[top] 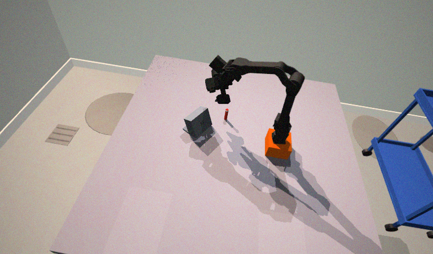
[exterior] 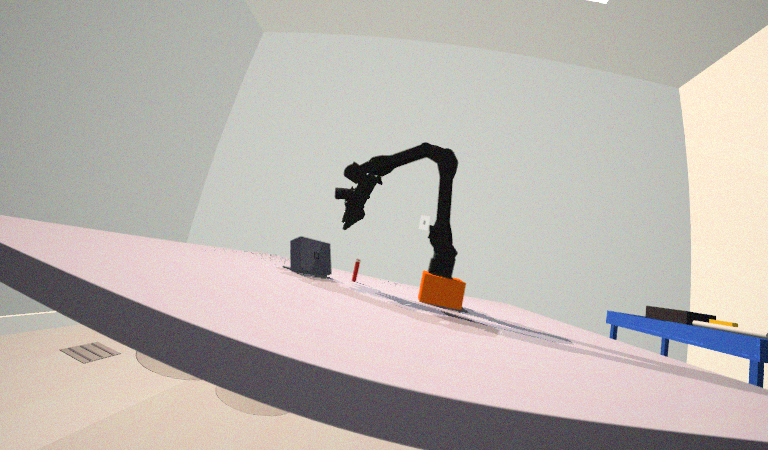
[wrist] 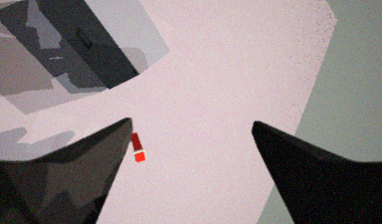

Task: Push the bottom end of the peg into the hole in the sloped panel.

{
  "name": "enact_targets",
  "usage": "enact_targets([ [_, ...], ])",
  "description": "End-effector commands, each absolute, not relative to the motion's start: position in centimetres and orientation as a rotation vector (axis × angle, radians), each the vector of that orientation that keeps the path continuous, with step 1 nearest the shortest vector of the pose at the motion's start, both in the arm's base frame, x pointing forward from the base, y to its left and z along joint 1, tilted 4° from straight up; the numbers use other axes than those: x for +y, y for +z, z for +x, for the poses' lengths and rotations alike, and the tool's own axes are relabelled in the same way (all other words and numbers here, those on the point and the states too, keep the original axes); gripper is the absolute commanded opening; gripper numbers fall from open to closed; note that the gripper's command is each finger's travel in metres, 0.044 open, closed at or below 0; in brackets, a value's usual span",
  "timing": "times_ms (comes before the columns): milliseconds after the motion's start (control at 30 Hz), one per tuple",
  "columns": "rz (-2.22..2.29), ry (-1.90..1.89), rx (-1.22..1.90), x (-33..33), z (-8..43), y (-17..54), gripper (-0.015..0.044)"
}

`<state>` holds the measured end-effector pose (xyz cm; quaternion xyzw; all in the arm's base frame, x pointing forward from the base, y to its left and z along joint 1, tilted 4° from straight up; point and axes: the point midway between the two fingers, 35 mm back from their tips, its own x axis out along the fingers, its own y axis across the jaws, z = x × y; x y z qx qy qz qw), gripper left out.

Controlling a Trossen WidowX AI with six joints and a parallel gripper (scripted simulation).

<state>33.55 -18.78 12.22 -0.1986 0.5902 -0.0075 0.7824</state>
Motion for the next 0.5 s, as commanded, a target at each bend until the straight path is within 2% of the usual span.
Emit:
enact_targets([
  [0, -0.405, 0.068, 1.358, -19.0, 31.9, 9.7, 0.0440],
  [467, -0.273, 0.360, 1.554, -19.0, 26.4, 3.8, 0.0440],
])
